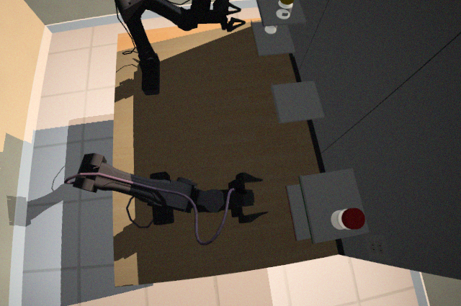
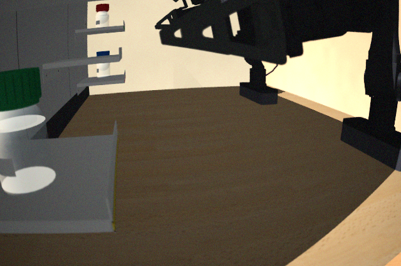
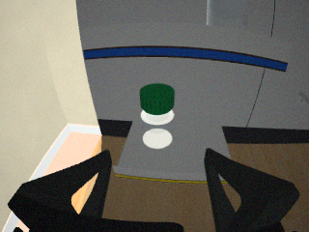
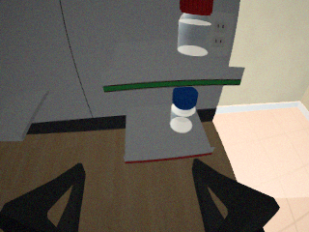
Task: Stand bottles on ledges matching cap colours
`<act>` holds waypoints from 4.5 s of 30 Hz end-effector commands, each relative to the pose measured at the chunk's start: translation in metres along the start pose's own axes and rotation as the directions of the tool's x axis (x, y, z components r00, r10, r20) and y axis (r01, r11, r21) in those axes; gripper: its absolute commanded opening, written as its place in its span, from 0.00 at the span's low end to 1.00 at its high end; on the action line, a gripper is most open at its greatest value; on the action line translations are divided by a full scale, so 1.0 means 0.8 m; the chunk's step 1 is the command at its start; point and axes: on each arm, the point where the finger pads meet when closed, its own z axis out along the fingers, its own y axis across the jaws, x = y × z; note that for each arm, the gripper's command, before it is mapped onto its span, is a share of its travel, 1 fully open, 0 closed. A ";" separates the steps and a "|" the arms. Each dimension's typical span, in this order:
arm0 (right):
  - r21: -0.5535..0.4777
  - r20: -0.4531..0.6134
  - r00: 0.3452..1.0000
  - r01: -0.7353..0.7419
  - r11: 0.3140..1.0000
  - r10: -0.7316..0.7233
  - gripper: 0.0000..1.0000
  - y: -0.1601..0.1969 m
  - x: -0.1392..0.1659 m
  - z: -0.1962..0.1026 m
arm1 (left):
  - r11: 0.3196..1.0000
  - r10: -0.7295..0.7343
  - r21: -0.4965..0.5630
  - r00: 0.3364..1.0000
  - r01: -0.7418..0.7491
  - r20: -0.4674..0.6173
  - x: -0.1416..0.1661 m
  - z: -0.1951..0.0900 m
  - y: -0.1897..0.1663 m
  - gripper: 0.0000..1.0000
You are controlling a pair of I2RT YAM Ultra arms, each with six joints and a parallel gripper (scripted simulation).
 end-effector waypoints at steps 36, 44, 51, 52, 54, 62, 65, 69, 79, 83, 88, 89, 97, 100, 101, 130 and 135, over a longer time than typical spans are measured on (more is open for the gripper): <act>0.062 0.088 0.996 0.023 0.998 -0.028 1.00 -0.080 -0.194 -0.055 | 1.000 0.020 -0.017 0.995 -0.019 0.098 0.045 0.139 0.001 0.81; 0.063 0.086 0.996 0.017 0.998 -0.023 1.00 -0.078 -0.191 -0.055 | 1.000 0.020 -0.018 0.995 -0.018 0.098 0.040 0.154 0.001 0.81; 0.063 0.086 0.996 0.017 0.998 -0.023 1.00 -0.078 -0.191 -0.055 | 1.000 0.020 -0.018 0.995 -0.018 0.099 0.039 0.163 0.001 0.81; 0.063 0.086 0.996 0.017 0.998 -0.023 1.00 -0.078 -0.191 -0.055 | 1.000 0.020 -0.017 0.995 -0.018 0.099 0.039 0.165 0.001 0.81; 0.063 0.086 0.996 0.017 0.998 -0.023 1.00 -0.078 -0.191 -0.055 | 1.000 0.020 -0.016 0.995 -0.019 0.099 0.038 0.169 0.001 0.81; 0.063 0.086 0.996 0.017 0.998 -0.023 1.00 -0.078 -0.191 -0.055 | 1.000 0.020 -0.018 0.995 -0.018 0.099 0.037 0.183 0.002 0.81; 0.063 0.086 0.996 0.017 0.998 -0.023 1.00 -0.078 -0.191 -0.055 | 1.000 0.020 -0.016 0.995 -0.019 0.099 0.037 0.185 0.002 0.81; 0.063 0.086 0.996 0.017 0.998 -0.023 1.00 -0.078 -0.191 -0.055 | 1.000 0.020 -0.017 0.995 -0.019 0.099 0.036 0.192 0.001 0.81; 0.063 0.086 0.996 0.017 0.998 -0.023 1.00 -0.078 -0.191 -0.055 | 1.000 0.021 -0.014 0.995 -0.019 0.099 0.036 0.192 0.000 0.72; 0.063 0.086 0.996 0.017 0.998 -0.023 1.00 -0.078 -0.191 -0.055 | 1.000 0.021 -0.014 0.995 -0.019 0.099 0.036 0.192 0.000 0.68; 0.063 0.086 0.996 0.017 0.998 -0.023 1.00 -0.078 -0.191 -0.055 | 1.000 0.023 -0.016 0.994 -0.021 0.110 0.032 0.187 0.004 0.64; 0.063 0.086 0.996 0.017 0.998 -0.023 1.00 -0.078 -0.191 -0.055 | 1.000 0.023 -0.016 0.994 -0.021 0.110 0.032 0.187 0.004 0.62; 0.063 0.086 0.996 0.017 0.998 -0.023 1.00 -0.078 -0.191 -0.055 | 1.000 0.023 -0.017 0.994 -0.021 0.110 0.032 0.187 0.004 0.53; 0.063 0.086 0.996 0.017 0.998 -0.023 1.00 -0.078 -0.191 -0.055 | 1.000 0.024 -0.017 0.993 -0.022 0.111 0.031 0.186 0.005 0.47; 0.063 0.086 0.996 0.017 0.998 -0.023 1.00 -0.078 -0.191 -0.055 | 1.000 0.024 -0.017 0.993 -0.022 0.111 0.031 0.186 0.005 0.47; 0.063 0.086 0.996 0.017 0.998 -0.023 1.00 -0.078 -0.191 -0.055 | 0.995 0.002 -0.095 1.000 -0.001 0.003 0.080 0.155 0.037 0.50; 0.063 0.086 0.996 0.017 0.998 -0.023 1.00 -0.078 -0.191 -0.055 | 0.997 0.004 -0.081 1.000 -0.003 0.013 0.078 0.146 0.034 0.50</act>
